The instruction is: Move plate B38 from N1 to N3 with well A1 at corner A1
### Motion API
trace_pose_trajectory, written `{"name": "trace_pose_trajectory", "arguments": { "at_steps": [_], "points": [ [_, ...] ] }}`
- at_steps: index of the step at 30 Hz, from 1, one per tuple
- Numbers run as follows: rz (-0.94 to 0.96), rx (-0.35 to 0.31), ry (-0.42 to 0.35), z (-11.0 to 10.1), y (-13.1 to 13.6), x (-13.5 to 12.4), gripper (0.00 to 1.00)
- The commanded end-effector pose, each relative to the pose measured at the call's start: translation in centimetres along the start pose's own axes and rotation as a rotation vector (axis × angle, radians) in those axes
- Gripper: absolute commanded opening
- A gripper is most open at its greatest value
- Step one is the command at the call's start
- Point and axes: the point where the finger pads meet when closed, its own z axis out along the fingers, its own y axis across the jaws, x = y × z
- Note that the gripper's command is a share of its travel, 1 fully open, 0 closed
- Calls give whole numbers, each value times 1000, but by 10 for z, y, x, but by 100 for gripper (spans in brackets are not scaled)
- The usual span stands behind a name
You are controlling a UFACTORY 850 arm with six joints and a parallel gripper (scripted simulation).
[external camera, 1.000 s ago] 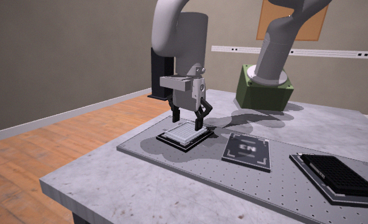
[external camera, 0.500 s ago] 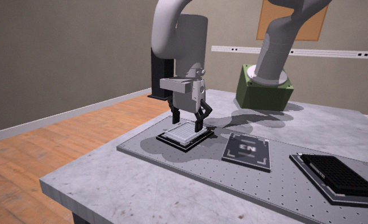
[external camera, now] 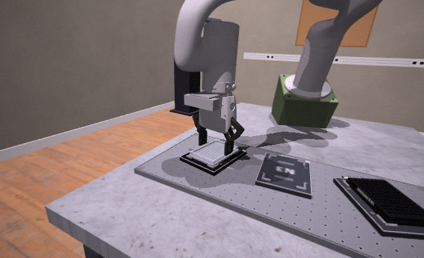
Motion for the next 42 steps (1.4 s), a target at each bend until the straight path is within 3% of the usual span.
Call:
{"name": "trace_pose_trajectory", "arguments": {
  "at_steps": [1, 25, 26, 42],
  "points": [
    [0, 0, 2, 2, 0, 1, 100],
    [0, 0, 2, 6, 0, 1, 100],
    [0, -1, 2, 5, 0, 1, 0],
    [0, 0, 2, 5, 0, 1, 0]
  ]
}}
